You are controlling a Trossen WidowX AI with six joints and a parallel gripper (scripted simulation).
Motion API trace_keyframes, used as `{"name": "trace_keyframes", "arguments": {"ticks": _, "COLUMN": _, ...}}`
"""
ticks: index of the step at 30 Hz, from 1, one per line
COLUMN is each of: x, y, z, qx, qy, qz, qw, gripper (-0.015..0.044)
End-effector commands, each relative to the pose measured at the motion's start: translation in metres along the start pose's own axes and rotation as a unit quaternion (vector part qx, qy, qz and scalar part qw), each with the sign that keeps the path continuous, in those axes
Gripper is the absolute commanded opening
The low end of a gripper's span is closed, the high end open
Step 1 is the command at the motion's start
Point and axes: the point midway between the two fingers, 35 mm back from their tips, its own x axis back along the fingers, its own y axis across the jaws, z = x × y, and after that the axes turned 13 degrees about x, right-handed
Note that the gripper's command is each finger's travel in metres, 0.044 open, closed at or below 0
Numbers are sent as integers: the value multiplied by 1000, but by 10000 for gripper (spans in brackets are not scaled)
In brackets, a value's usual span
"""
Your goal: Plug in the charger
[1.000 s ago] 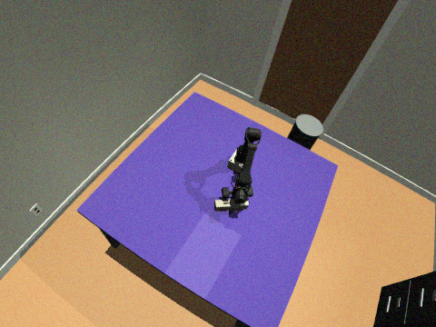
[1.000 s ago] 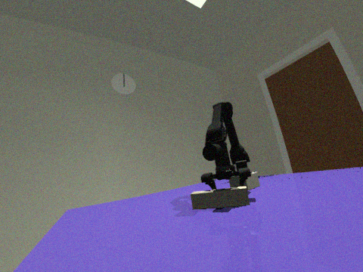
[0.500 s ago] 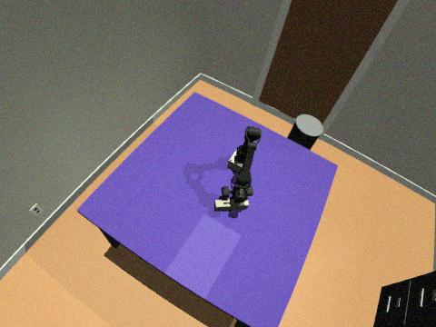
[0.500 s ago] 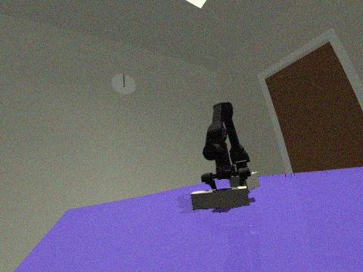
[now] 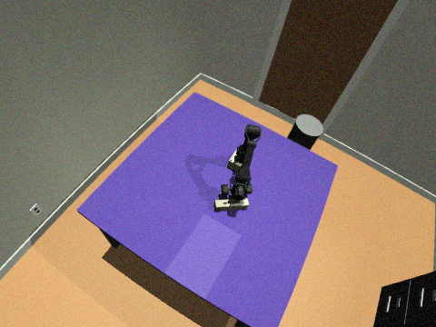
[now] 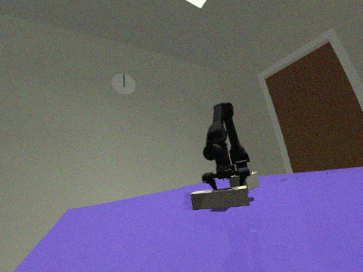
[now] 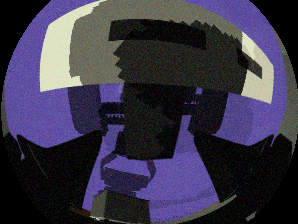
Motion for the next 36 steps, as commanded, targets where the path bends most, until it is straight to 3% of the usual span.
{"name": "trace_keyframes", "arguments": {"ticks": 1, "x": 0, "y": 1, "z": 5, "qx": 1, "qy": -3, "qz": -1, "qw": 1000, "gripper": 440}}
{"name": "trace_keyframes", "arguments": {"ticks": 32, "x": -4, "y": 10, "z": 43, "qx": 1, "qy": -2, "qz": -1, "qw": 1000, "gripper": 440}}
{"name": "trace_keyframes", "arguments": {"ticks": 36, "x": 11, "y": 8, "z": 35, "qx": -5, "qy": -57, "qz": 5, "qw": 998, "gripper": 440}}
